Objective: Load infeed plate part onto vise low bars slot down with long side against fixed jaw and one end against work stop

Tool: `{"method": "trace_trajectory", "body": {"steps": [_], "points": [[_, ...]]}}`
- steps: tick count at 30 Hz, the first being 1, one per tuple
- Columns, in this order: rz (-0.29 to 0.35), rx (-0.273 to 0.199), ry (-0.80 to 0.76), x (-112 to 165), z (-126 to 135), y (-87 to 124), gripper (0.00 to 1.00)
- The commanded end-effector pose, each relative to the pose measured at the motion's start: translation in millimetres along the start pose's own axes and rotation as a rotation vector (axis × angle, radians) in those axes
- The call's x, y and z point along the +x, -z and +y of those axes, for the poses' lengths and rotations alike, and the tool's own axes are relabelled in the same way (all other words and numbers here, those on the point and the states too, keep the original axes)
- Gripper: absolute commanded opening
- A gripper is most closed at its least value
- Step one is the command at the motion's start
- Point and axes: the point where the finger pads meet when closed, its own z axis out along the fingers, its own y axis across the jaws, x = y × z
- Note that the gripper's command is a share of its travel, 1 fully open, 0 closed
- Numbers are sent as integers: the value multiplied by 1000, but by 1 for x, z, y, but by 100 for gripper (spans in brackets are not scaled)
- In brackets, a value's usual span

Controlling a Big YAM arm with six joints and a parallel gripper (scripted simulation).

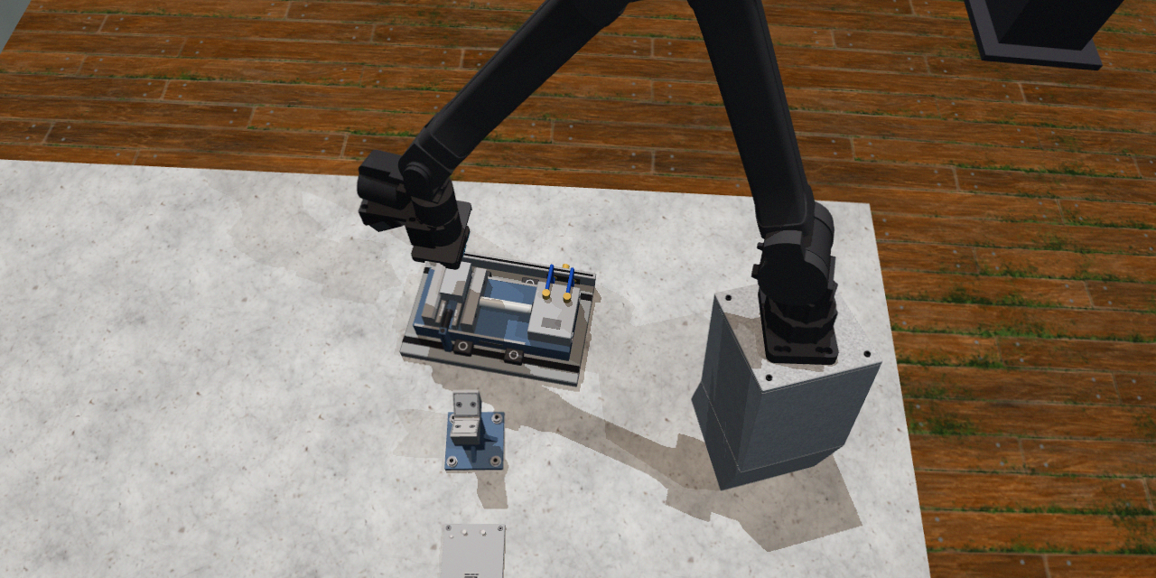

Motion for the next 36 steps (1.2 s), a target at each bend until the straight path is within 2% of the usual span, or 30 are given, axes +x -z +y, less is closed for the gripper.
{"method": "trace_trajectory", "body": {"steps": [1,4,8,10,13,15,16,17,22,25,29,36], "points": [[-25,6,-12,-9,-2,16,0],[-25,7,-13,-9,-5,16,0],[-49,11,-16,-20,-41,21,0],[-49,11,-16,-20,-41,21,0],[-47,13,-17,-17,-58,21,0],[-27,8,-12,-6,-55,16,0],[-16,0,19,-6,-38,11,0],[-7,-2,21,-4,-36,6,0],[-8,0,20,-4,-37,6,0],[0,4,-6,0,-51,3,0],[-5,2,12,-3,-41,5,0],[-5,2,10,-3,-42,5,0]]}}
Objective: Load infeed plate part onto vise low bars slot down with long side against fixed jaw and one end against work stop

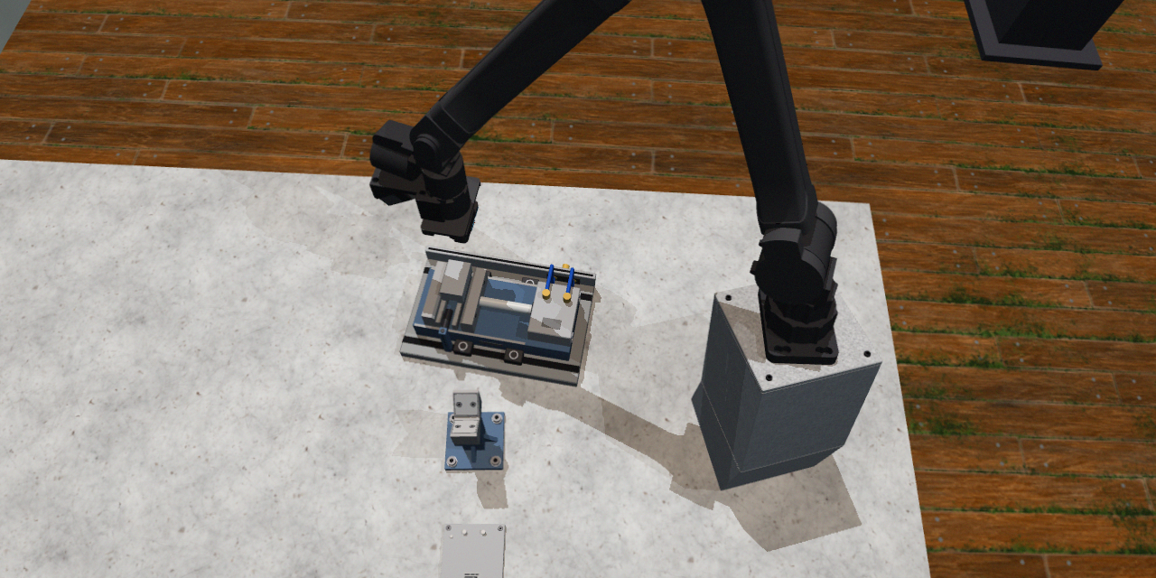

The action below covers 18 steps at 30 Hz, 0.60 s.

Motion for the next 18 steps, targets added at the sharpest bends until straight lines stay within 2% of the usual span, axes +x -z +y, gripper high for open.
{"method": "trace_trajectory", "body": {"steps": [1,18], "points": [[-2,-2,19,-5,2,3,0],[0,-3,19,-5,2,-1,0]]}}
